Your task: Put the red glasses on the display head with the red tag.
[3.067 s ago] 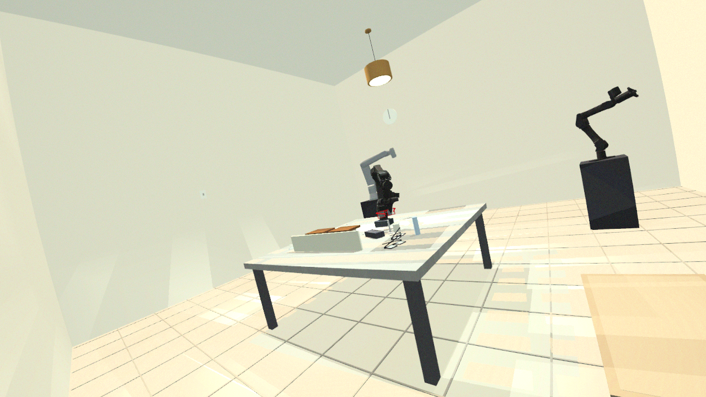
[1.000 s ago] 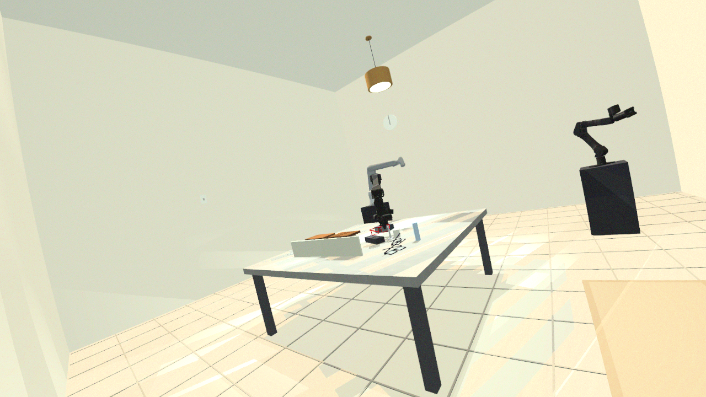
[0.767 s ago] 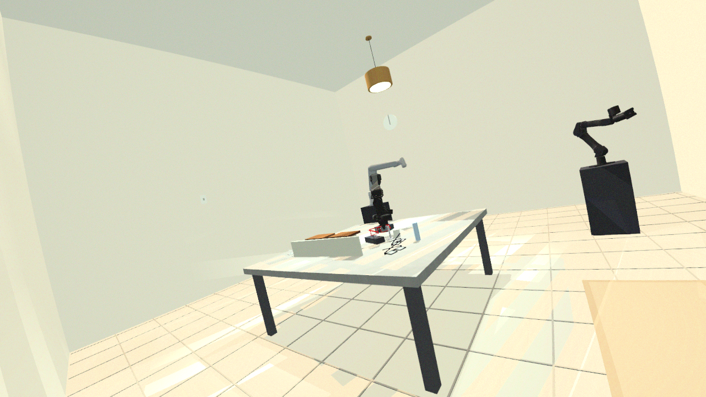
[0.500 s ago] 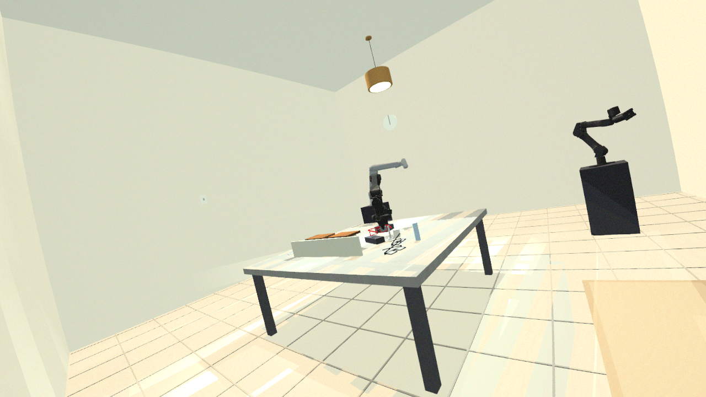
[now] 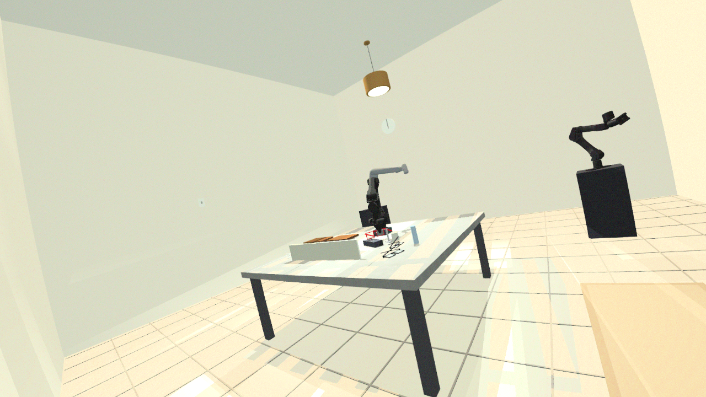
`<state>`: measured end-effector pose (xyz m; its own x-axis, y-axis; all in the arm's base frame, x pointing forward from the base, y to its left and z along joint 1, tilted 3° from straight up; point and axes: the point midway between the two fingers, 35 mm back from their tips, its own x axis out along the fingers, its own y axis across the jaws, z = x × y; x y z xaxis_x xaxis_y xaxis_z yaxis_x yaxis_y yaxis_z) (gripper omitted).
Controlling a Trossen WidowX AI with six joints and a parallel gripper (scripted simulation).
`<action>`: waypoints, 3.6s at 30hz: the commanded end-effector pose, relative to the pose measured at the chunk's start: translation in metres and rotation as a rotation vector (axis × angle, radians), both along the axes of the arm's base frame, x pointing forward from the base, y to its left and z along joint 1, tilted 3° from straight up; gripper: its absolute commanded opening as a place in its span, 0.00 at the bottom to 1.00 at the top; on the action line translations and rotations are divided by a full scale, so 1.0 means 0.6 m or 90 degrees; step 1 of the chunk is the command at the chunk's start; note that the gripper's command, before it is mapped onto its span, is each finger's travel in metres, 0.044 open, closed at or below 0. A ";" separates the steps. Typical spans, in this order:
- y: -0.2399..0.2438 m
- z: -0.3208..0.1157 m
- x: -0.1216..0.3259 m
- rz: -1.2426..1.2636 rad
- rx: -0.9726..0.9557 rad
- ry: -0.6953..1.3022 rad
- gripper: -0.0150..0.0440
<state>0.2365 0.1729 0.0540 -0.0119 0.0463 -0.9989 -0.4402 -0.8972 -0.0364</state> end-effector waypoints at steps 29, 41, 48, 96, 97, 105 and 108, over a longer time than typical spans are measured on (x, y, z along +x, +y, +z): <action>-0.006 0.001 0.009 0.000 0.002 -0.001 0.25; -0.001 0.016 0.000 0.000 0.002 -0.001 0.25; -0.001 0.078 -0.003 0.000 0.002 -0.001 0.25; -0.085 0.098 0.028 -0.970 -0.010 0.042 0.25; -0.087 0.098 0.029 -0.995 -0.011 0.043 0.25; -0.105 0.097 0.034 -1.197 -0.013 0.052 0.25; -0.111 0.097 0.036 -1.273 -0.013 0.055 0.25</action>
